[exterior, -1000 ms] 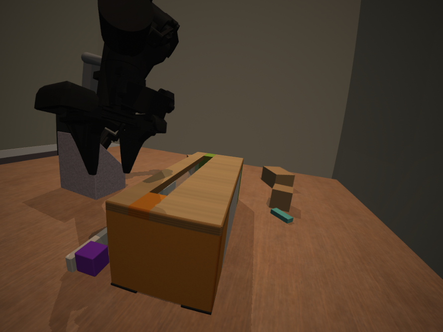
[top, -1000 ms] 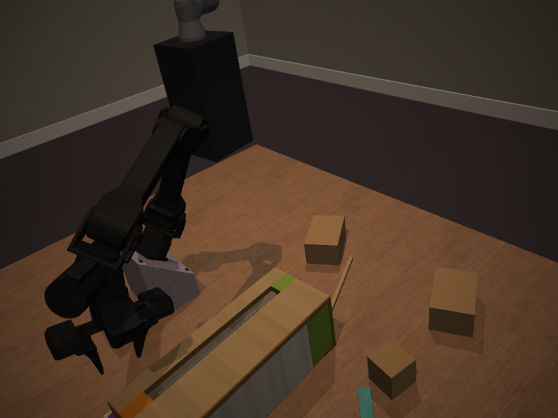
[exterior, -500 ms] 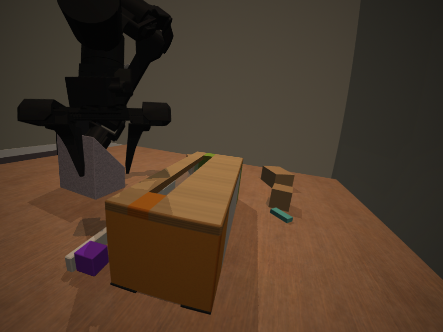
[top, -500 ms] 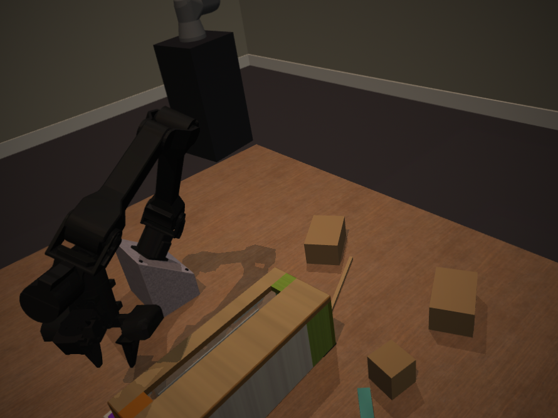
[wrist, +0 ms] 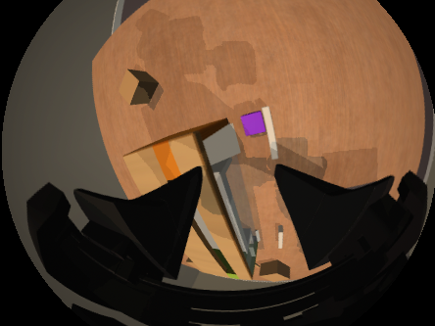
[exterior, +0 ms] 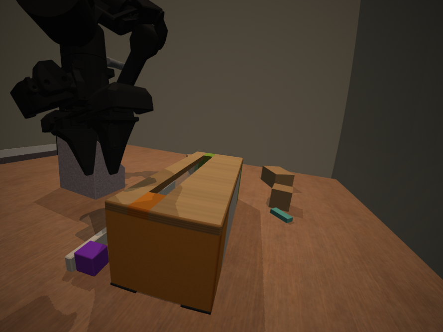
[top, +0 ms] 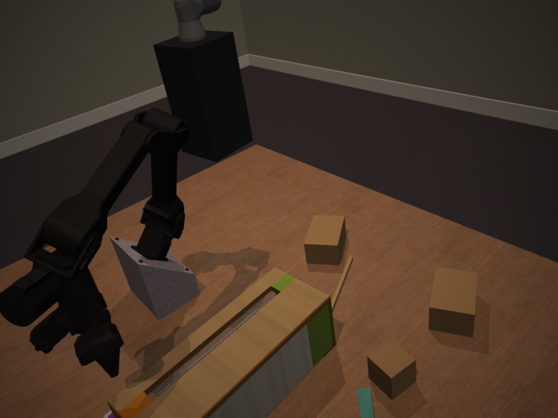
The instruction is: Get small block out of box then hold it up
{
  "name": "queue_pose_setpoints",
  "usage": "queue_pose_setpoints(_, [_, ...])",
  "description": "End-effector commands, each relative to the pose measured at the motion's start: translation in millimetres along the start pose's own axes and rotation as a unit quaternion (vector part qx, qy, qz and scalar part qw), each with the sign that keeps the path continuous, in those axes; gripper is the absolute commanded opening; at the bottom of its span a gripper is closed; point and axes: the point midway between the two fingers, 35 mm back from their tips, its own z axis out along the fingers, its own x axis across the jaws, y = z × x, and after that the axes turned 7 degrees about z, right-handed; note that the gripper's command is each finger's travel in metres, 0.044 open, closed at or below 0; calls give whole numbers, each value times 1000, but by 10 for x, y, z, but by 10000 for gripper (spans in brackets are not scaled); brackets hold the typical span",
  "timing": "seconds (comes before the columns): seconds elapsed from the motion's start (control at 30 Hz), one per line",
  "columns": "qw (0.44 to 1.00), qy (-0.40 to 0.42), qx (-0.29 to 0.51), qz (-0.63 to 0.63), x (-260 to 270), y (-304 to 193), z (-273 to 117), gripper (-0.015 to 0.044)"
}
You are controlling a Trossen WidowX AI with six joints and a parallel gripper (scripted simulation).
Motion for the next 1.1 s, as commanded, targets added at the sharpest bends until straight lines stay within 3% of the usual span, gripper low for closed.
queue_pose_setpoints(0.0, [896, 29, 62, 438, 107, 145, -123, 285])
queue_pose_setpoints(0.27, [788, 18, 87, 609, 105, 188, -143, 285])
queue_pose_setpoints(0.9, [785, 18, 87, 613, 105, 189, -144, 285])
queue_pose_setpoints(0.97, [785, 18, 87, 613, 88, 202, -13, 285])
queue_pose_setpoints(1.07, [785, 18, 88, 613, -32, 219, 516, 285])
